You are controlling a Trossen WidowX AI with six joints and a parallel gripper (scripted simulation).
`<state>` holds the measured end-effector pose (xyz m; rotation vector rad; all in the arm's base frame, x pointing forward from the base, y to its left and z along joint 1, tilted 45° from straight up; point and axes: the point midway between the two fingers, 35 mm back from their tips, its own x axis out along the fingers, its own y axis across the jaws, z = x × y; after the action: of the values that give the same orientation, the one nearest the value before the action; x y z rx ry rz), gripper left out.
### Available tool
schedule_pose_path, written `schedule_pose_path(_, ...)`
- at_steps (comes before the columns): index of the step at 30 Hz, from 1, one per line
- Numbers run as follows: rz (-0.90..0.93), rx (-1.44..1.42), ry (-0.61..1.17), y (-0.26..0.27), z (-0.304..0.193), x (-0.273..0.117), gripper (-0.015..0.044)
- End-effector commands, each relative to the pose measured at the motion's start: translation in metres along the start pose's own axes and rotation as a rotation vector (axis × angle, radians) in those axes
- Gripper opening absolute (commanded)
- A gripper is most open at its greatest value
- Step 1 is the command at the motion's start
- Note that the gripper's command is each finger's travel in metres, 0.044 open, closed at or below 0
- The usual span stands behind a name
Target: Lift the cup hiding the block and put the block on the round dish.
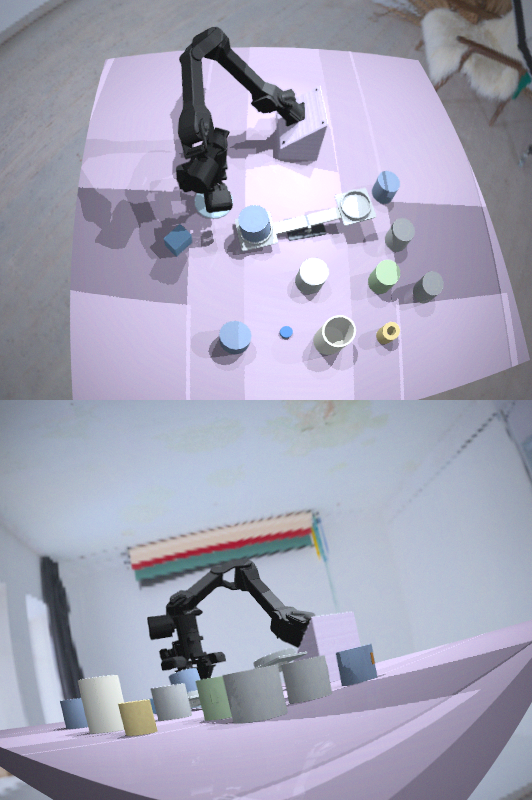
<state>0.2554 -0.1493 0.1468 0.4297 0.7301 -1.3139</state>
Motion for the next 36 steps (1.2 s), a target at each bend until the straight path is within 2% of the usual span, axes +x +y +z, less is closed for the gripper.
schedule_pose_path(1, 0.001, -0.006, 0.006, 0.0, -0.001, 0.006, 0.0)
schedule_pose_path(12, 0.001, -0.006, 0.005, 0.0, -0.001, 0.021, 0.0)
schedule_pose_path(29, 0.002, 0.002, 0.0, 0.0, 0.0, 0.01, 0.044)
schedule_pose_path(34, 0.002, -0.005, 0.008, 0.001, -0.001, -0.035, 0.044)
schedule_pose_path(36, 0.001, -0.006, 0.008, 0.0, -0.001, -0.041, 0.044)
